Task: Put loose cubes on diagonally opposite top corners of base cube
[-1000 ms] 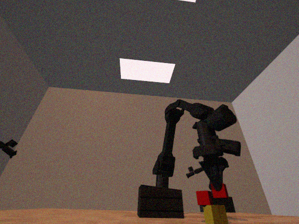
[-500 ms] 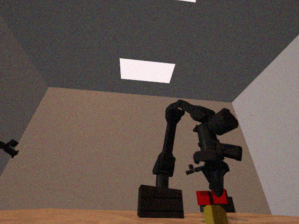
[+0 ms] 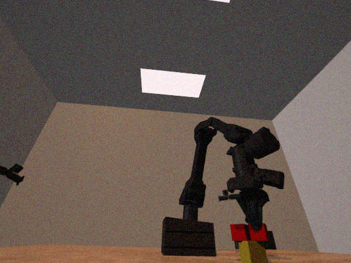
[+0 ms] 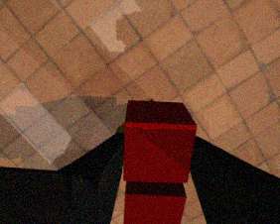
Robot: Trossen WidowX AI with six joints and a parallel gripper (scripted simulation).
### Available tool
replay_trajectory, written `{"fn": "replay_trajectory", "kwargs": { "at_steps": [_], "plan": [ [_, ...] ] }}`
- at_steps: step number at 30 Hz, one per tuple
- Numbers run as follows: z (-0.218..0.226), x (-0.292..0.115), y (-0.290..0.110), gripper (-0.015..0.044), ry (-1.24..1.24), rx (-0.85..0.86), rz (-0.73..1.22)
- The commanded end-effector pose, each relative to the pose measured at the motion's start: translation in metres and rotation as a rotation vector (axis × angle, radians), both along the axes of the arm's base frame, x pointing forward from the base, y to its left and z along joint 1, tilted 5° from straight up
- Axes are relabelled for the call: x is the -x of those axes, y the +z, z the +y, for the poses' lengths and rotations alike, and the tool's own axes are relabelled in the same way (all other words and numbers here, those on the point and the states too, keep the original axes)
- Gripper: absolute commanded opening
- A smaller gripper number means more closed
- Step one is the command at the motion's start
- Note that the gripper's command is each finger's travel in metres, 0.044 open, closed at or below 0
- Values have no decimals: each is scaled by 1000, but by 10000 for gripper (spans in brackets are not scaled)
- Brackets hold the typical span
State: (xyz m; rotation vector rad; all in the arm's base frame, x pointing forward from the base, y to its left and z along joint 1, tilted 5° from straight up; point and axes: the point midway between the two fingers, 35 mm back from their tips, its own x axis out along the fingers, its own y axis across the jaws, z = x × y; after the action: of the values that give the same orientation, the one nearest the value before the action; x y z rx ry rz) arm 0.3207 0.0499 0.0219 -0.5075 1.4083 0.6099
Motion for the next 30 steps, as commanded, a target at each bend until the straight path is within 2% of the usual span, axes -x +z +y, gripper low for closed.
{"fn": "replay_trajectory", "kwargs": {
  "at_steps": [1,30],
  "plan": [
    [-1,0,-1,205,-2,5,0],
    [-2,2,29,205,0,0,0]
  ]
}}
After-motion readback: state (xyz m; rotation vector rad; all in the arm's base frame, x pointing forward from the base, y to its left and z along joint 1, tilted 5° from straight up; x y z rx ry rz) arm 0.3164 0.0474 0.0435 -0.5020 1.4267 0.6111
